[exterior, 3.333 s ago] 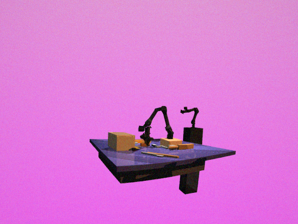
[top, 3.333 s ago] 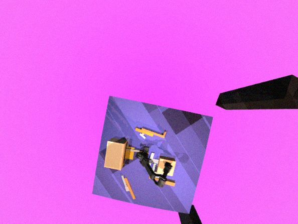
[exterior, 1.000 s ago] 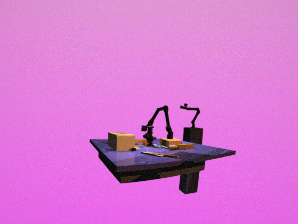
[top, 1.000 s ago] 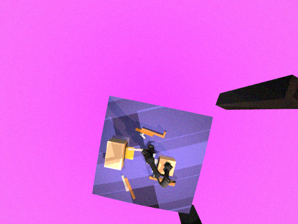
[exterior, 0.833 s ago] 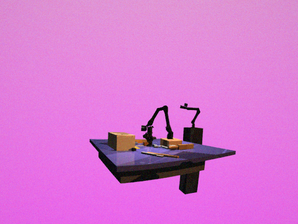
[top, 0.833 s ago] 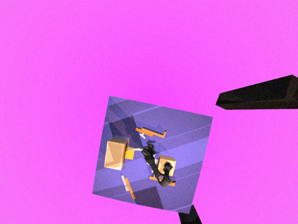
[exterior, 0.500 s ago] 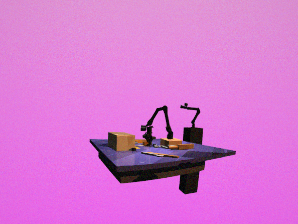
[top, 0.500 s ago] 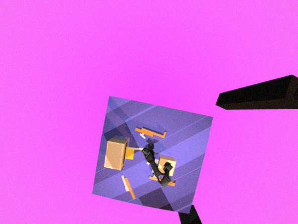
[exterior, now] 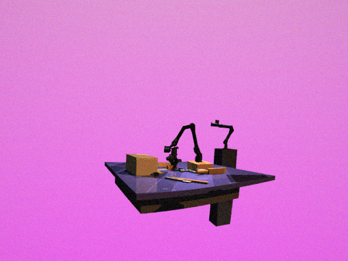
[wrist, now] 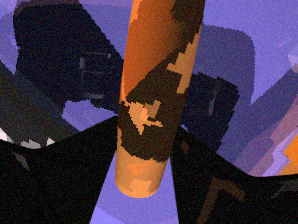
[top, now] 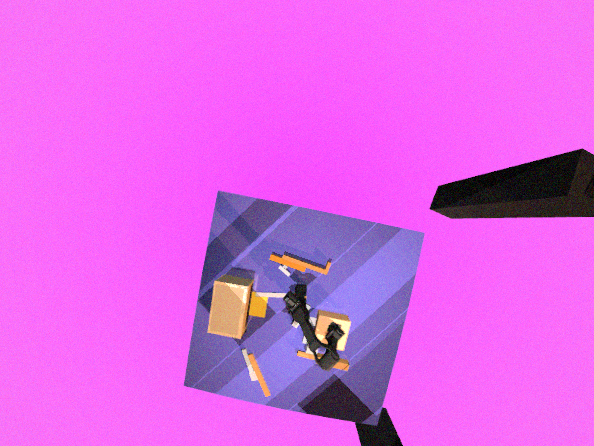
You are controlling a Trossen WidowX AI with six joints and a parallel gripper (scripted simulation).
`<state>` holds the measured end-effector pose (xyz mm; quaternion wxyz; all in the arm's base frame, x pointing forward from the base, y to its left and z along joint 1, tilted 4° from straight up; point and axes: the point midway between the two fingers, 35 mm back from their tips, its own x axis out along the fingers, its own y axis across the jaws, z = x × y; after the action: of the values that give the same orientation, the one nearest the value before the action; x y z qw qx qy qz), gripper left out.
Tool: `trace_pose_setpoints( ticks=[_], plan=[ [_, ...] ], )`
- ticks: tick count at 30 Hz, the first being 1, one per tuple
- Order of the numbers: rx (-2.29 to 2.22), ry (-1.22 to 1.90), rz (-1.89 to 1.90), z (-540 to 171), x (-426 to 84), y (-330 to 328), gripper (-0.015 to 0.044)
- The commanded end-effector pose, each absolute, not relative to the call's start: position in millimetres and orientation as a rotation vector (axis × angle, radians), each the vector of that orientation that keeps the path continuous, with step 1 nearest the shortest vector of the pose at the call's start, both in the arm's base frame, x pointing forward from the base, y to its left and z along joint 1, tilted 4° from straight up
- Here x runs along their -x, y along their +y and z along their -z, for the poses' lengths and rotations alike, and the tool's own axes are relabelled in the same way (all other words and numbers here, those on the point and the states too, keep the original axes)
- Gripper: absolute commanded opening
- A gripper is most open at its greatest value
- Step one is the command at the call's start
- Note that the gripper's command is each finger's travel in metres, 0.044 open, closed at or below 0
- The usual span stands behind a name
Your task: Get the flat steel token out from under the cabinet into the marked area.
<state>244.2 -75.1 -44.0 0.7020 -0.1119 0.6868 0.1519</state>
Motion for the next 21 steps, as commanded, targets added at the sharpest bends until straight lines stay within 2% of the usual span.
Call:
trace_pose_setpoints(
  ticks=[1, 3, 6, 21],
  plan=[
    [0.249, 1.529, -0.338, 44.0, -244.2, -75.1, 0.0200],
    [0.249, 1.528, -0.338, 43.9, -244.3, -75.2, 0.0200],
    [0.253, 1.525, -0.334, 44.1, -244.2, -75.0, 0.0270],
    [0.253, 1.525, -0.334, 48.5, -243.6, -74.4, 0.0270]
  ],
)
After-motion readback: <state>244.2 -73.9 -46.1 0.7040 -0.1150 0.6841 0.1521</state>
